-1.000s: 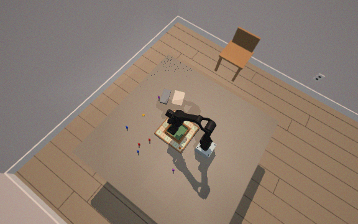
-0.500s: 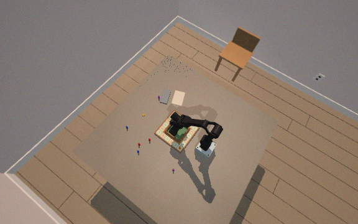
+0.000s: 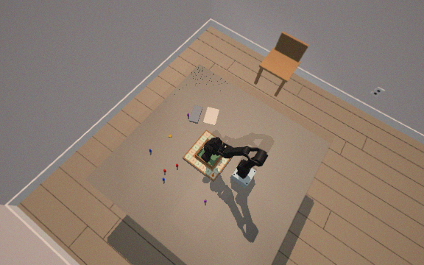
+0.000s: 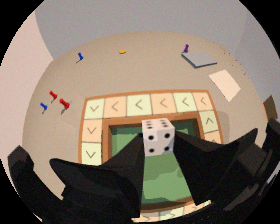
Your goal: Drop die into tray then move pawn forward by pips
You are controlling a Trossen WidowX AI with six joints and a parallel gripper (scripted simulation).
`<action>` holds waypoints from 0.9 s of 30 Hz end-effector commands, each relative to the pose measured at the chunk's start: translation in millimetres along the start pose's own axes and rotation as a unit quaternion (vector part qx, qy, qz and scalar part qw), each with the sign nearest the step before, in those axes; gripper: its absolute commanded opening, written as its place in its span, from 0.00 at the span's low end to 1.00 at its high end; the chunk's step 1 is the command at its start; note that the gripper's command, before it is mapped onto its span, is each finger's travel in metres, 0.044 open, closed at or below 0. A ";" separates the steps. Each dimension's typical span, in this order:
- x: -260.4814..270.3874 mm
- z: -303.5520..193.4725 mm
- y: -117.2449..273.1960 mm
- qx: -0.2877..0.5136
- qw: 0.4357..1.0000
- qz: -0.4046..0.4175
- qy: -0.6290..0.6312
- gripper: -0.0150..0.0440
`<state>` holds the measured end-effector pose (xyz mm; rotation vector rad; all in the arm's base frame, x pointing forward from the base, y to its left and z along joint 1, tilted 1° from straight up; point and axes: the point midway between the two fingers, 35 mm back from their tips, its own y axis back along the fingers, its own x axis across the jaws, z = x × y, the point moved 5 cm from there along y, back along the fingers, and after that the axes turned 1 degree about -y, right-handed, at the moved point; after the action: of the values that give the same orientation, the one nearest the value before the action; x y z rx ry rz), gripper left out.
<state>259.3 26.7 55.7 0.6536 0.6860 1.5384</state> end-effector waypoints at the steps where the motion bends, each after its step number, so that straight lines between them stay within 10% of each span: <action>1: -0.5 -9.4 4.3 -0.077 0.997 -0.001 0.004 0.25; 27: -3.4 -10.4 64.2 -0.076 0.997 -0.002 0.004 0.25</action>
<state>212.0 19.2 95.6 0.5356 0.5665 1.5681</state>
